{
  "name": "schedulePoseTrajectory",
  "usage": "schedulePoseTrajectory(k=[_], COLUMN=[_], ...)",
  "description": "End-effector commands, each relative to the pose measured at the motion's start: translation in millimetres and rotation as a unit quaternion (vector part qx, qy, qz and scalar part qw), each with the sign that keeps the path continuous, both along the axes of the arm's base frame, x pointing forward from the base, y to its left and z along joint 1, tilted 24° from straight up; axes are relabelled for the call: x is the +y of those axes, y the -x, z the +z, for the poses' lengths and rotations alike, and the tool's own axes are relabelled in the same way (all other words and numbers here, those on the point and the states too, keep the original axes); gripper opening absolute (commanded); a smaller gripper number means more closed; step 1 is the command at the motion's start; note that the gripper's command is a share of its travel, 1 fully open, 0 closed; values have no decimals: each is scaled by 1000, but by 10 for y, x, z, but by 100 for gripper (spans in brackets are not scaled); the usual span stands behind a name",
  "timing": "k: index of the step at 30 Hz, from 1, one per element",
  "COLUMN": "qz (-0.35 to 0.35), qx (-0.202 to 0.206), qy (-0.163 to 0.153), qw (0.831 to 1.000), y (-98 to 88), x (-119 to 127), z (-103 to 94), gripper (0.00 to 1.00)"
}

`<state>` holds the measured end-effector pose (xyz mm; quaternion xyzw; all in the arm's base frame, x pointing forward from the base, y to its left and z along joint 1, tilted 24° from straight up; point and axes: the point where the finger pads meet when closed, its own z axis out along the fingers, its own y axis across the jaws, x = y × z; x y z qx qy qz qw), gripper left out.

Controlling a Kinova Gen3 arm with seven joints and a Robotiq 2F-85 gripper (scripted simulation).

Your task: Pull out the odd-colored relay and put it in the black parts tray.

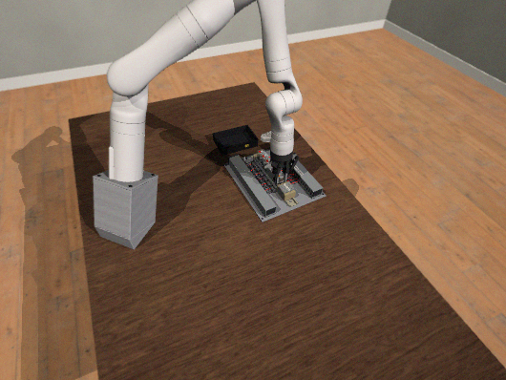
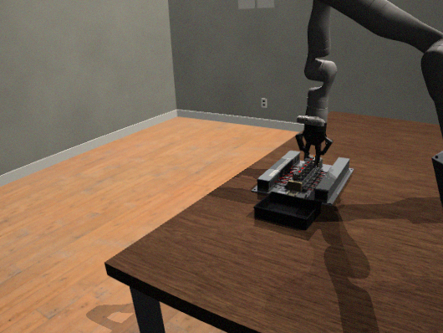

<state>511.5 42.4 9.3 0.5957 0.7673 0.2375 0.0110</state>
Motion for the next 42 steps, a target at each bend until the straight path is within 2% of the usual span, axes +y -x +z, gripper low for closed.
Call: schedulePoseTrajectory(k=[1,42], qz=[0,9], qx=[1,32], qy=[0,10], qw=[1000,999], y=[-7,-24], x=[-5,-1], z=[10,18], gripper=[0,0])
